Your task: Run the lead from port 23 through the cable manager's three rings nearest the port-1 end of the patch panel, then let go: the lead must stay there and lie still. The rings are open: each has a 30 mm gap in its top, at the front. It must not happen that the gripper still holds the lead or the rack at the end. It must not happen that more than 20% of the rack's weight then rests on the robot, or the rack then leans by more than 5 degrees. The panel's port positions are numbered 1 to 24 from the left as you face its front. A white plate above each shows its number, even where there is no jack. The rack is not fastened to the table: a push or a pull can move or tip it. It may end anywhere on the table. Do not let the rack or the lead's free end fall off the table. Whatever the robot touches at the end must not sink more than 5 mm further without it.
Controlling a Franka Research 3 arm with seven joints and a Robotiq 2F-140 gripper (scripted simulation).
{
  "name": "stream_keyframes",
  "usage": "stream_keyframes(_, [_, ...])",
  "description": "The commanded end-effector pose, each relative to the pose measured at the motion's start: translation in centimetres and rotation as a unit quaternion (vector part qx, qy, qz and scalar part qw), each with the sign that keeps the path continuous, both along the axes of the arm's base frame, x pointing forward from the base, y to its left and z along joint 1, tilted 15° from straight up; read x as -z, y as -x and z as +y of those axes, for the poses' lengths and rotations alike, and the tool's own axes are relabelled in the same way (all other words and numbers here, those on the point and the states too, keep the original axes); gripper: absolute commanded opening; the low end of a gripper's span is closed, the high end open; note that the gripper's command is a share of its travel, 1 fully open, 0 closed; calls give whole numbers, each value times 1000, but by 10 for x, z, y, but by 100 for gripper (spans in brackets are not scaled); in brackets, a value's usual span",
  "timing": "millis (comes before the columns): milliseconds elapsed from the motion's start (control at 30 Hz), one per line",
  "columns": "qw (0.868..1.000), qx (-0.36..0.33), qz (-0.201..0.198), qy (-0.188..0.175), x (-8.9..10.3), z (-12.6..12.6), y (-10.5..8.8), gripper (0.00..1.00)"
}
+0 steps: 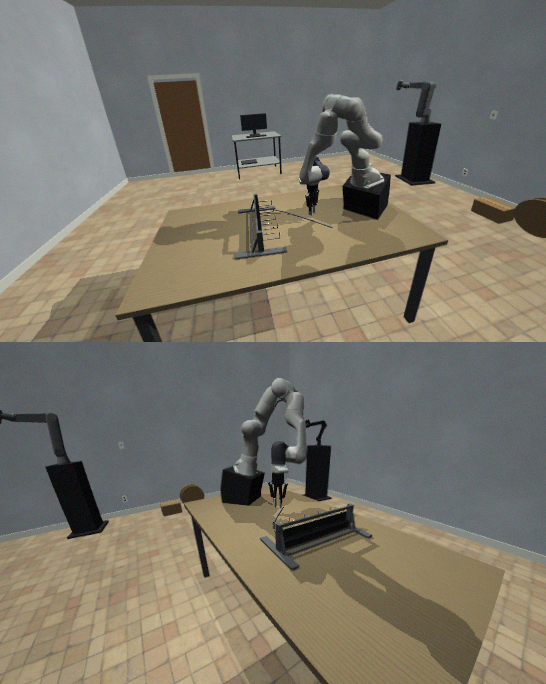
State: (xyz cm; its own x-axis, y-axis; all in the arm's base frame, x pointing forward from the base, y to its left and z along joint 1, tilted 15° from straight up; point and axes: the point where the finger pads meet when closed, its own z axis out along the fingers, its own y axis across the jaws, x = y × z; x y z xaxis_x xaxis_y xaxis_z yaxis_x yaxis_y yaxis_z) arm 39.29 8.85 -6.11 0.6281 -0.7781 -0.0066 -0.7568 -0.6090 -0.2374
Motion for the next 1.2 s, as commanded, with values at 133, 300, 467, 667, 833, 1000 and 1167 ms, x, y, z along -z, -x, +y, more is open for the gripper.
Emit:
stream_keyframes(133, [997, -72, -13, 5, 27, 10, -3, 20])
stream_keyframes(300, [997, -72, -13, 5, 34, 11, -4, 20])
stream_keyframes(467, [997, -72, -13, 5, 40, 12, -6, 20])
stream_keyframes(667, [997, -72, -13, 5, 41, 12, -6, 20])
stream_keyframes(833, [997, -72, -13, 5, 41, 12, -6, 20])
stream_keyframes(1000, [997, -72, -13, 5, 41, 12, -6, 20])
stream_keyframes(1167, [997, -72, -13, 5, 41, 12, -6, 20])
